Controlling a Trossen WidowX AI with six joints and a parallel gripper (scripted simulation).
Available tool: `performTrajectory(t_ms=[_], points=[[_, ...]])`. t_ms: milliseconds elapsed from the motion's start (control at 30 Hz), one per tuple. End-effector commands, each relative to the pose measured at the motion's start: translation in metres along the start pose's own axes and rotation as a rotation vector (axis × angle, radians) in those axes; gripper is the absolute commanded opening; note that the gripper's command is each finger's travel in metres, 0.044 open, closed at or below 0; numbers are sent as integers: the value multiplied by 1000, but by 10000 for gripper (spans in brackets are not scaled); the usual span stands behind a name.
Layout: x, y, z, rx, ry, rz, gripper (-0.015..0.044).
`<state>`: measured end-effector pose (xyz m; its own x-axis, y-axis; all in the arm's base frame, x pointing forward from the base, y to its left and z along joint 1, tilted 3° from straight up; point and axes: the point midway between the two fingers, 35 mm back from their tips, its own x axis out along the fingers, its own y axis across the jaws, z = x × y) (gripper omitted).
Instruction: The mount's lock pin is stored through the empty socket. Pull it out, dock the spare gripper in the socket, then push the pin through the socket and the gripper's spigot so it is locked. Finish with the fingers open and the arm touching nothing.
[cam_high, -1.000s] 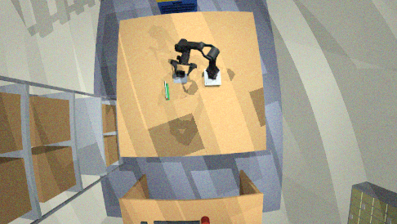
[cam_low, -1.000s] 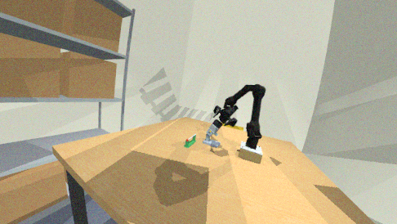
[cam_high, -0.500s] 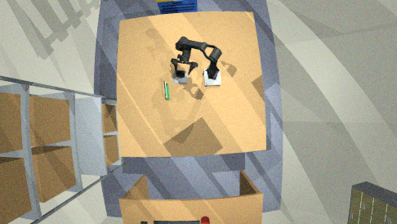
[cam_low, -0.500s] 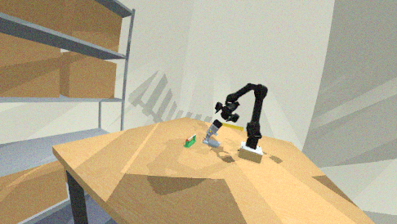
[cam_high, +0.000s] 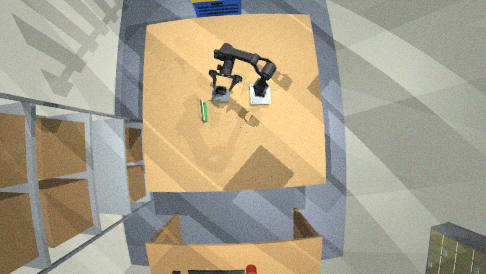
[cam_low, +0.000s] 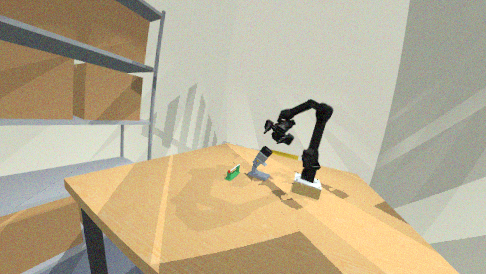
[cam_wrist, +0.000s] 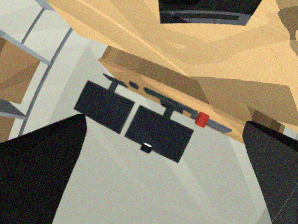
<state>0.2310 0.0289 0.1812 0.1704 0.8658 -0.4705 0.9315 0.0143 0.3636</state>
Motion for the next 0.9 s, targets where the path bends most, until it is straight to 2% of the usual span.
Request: performTrajectory(t_ms=[0,233,567,733,867], points=[[-3,4,-8,2,-11,14,440],[-2,3,-5,0,-10,8,440],[60,-20,-57,3,-6,13,180],[63,-18,-56,-61,-29,-10,180],[72,0,-42,-447,-144,-174,180]])
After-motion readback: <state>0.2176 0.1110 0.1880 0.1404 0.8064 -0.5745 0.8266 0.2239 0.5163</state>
